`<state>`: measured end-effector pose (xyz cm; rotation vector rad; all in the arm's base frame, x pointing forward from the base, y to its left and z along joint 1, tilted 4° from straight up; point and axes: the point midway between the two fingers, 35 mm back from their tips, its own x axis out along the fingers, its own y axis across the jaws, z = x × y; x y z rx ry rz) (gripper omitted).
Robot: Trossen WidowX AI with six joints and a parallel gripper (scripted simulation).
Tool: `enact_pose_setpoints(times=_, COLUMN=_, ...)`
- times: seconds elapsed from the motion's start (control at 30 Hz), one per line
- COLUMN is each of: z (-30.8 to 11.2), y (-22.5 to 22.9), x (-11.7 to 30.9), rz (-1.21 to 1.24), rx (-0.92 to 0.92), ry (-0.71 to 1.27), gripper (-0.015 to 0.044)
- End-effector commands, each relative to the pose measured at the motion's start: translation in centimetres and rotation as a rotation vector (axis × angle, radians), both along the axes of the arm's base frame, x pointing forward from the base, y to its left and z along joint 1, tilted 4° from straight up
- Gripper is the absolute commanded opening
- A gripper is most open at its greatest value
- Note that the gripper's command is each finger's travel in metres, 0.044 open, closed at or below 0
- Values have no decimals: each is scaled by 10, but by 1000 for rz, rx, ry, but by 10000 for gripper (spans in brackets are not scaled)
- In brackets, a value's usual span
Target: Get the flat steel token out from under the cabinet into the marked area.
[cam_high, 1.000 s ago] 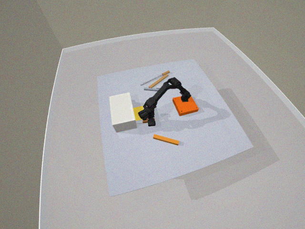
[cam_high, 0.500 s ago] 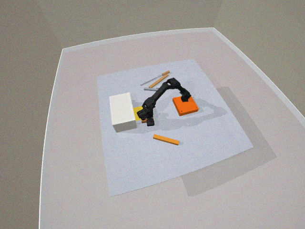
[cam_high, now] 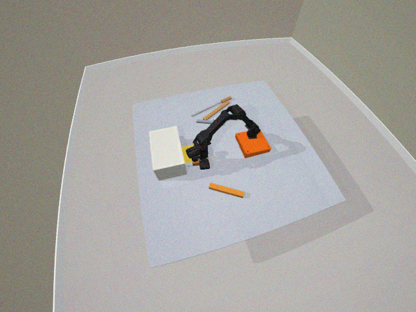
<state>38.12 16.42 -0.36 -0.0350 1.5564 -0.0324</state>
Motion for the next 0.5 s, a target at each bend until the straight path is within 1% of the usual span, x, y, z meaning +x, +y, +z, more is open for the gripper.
enact_pose_setpoints(times=0.0, z=-1, y=-9, x=0, rz=-5, rx=-9, ry=0, gripper=0)
enact_pose_setpoints(times=0.47, z=0, y=-24, x=-1, rz=-5, rx=-10, ry=0, gripper=0)
